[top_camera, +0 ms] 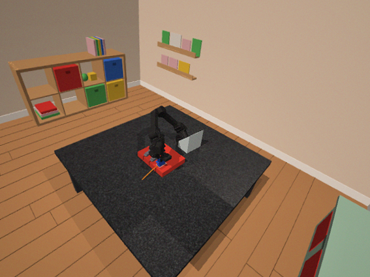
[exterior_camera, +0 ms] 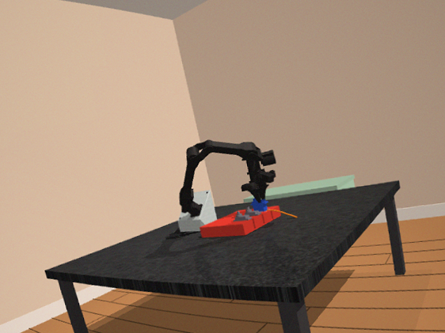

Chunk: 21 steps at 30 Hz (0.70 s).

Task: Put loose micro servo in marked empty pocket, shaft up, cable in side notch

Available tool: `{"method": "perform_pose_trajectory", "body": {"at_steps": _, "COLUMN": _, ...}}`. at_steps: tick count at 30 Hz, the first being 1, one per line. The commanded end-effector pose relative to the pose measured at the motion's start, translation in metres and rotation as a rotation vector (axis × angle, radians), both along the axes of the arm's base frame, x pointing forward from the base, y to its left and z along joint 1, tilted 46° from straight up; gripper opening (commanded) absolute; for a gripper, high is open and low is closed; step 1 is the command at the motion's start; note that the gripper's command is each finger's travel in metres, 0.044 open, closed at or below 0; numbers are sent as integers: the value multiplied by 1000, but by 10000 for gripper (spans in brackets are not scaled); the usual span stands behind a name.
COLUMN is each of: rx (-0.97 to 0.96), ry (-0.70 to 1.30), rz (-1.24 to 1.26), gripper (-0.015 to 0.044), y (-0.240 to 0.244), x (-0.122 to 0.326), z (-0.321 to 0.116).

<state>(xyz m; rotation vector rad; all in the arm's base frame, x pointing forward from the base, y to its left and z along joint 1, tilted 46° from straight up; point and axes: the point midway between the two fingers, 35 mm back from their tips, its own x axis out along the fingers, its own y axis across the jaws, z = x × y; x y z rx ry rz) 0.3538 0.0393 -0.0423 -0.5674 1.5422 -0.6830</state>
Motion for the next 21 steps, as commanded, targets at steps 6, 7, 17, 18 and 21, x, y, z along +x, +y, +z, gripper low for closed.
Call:
{"method": "perform_pose_trajectory", "body": {"at_steps": 6, "rx": -4, "ry": 3, "rz": 5, "gripper": 0, "y": -5, "x": -1, "z": -5}}
{"method": "perform_pose_trajectory", "body": {"at_steps": 7, "rx": -4, "ry": 3, "rz": 5, "gripper": 0, "y": -6, "x": -1, "z": -6}}
{"method": "perform_pose_trajectory", "body": {"at_steps": 17, "rx": -4, "ry": 3, "rz": 5, "gripper": 0, "y": -12, "x": -1, "z": -12}}
{"method": "perform_pose_trajectory", "body": {"at_steps": 18, "rx": -4, "ry": 3, "rz": 5, "gripper": 0, "y": -12, "x": -2, "z": -12}}
{"method": "perform_pose_trajectory", "body": {"at_steps": 21, "rx": -4, "ry": 3, "rz": 5, "gripper": 0, "y": -14, "x": -2, "z": -14}}
